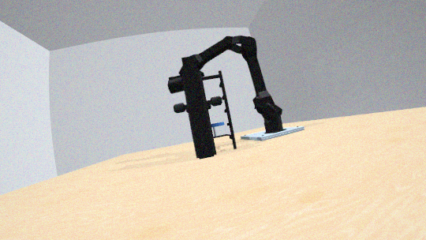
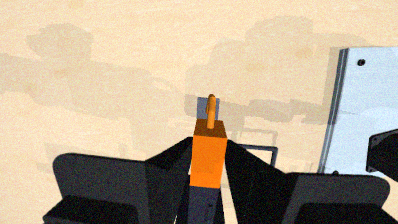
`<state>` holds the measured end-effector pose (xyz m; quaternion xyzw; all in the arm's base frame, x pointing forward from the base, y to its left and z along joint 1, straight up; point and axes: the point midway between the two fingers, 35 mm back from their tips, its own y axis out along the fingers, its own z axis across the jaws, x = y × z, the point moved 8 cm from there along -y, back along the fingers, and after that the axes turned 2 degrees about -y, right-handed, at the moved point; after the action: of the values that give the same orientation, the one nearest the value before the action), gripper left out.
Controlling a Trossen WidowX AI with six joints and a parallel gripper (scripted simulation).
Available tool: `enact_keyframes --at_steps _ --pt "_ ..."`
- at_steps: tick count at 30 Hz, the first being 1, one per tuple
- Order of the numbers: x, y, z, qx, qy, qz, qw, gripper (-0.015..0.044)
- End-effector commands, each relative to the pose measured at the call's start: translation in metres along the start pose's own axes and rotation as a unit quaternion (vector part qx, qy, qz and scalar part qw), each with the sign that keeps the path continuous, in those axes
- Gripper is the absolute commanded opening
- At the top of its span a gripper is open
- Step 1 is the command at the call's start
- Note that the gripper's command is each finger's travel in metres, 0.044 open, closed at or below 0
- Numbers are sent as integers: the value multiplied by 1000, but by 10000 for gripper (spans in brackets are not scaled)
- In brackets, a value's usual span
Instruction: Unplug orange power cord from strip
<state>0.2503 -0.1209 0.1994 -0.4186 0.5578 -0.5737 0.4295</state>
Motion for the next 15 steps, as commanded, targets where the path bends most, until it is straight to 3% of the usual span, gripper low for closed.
enact_keyframes --at_steps 1,15 --pt "1 -1 1 2 1 -3 1000 53" --pt "12 -4 1 2 2 -3 1000 420"
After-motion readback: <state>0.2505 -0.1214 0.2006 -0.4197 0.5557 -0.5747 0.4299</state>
